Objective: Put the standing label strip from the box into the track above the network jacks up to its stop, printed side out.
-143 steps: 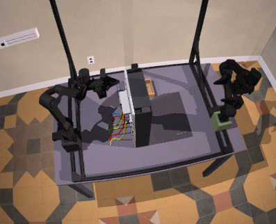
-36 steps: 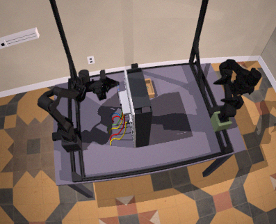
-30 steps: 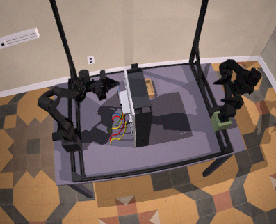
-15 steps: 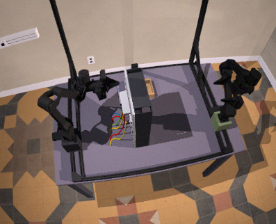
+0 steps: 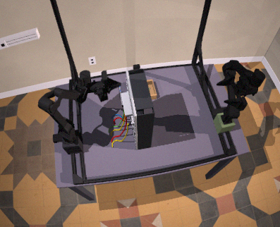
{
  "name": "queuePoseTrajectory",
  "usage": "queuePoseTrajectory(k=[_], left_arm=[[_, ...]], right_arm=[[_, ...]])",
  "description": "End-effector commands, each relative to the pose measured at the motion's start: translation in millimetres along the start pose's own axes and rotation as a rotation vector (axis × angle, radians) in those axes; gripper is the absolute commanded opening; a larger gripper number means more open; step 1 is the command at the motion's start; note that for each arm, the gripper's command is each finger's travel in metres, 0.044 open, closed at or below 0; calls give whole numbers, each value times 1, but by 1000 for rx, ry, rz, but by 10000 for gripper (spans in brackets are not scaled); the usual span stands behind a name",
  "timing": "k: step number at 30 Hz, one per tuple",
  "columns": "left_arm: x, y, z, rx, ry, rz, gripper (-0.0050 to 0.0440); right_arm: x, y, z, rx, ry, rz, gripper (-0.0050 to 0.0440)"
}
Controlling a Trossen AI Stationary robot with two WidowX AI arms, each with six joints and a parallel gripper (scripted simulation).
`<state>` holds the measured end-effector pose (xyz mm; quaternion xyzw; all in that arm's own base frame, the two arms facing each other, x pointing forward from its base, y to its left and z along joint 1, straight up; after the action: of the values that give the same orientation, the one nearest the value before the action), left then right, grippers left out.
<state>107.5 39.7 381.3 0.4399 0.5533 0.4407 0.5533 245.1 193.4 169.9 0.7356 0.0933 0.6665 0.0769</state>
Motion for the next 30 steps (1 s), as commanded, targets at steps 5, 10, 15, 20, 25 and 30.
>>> queuePoseTrajectory(k=[5, 10, 15, 20, 25, 30], left_arm=[[-1, 2, 0, 0, -1, 5, 440], [-1, 2, 0, 0, -1, 5, 440], [-1, 2, 0, 0, -1, 5, 440], [-1, 2, 0, 0, -1, 5, 440], [-1, 2, 0, 0, -1, 5, 440], [-1, 2, 0, 0, -1, 5, 440]], right_arm=[[10, 3, 0, -3, 19, 23, -50], [10, 3, 0, -3, 19, 23, -50], [10, 3, 0, -3, 19, 23, -50], [10, 2, 0, -3, 19, 23, -50], [10, 2, 0, -3, 19, 24, -50], [10, 1, 0, -3, 19, 24, -50]])
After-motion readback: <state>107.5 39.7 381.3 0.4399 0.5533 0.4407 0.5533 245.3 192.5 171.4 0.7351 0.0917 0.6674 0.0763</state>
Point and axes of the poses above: on each arm, the point midway between the two fingers, 35 mm back from their tips, its own z axis out along the fingers, its own x axis across the jaws, y = z × x, the point moved 5 cm from there along -z, back along the fingers, and after that the axes turned 13 degrees about -z, right-handed, at the moved point
